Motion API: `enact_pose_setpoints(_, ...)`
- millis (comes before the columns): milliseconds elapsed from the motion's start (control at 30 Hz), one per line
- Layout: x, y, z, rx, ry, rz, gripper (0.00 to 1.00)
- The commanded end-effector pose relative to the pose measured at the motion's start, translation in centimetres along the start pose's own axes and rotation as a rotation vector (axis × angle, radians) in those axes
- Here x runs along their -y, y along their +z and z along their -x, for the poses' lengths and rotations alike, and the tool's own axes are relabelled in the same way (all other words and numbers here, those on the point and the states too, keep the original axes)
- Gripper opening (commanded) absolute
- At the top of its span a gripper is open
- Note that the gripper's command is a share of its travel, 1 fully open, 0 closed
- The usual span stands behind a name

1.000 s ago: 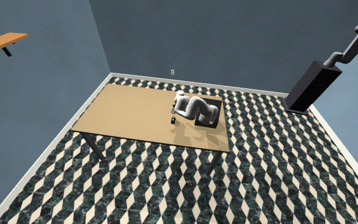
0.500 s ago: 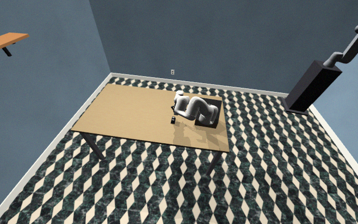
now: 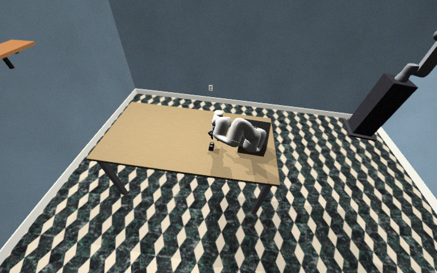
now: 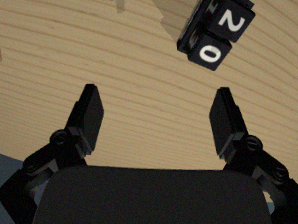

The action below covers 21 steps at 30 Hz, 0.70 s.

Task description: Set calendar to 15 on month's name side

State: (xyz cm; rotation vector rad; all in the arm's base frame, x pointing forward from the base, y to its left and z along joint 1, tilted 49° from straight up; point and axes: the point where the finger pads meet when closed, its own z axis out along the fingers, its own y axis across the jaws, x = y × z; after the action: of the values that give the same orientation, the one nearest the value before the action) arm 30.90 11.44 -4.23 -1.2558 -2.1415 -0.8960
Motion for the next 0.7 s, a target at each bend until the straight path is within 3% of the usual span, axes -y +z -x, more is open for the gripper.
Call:
enact_pose_setpoints(0,-0.36,-0.18,0.02,0.002,-0.174,0.013,1.0)
enact_pose_setpoints(233,-0.57,-0.26,-0.02,0.003,-0.292,0.013,1.0)
enact_pose_setpoints(300,-0.79,-0.34,-0.05,0.004,-0.417,0.012,1.0)
enact_pose_setpoints(667,-1.3,-0.53,-0.14,0.006,-0.713,0.012,1.0)
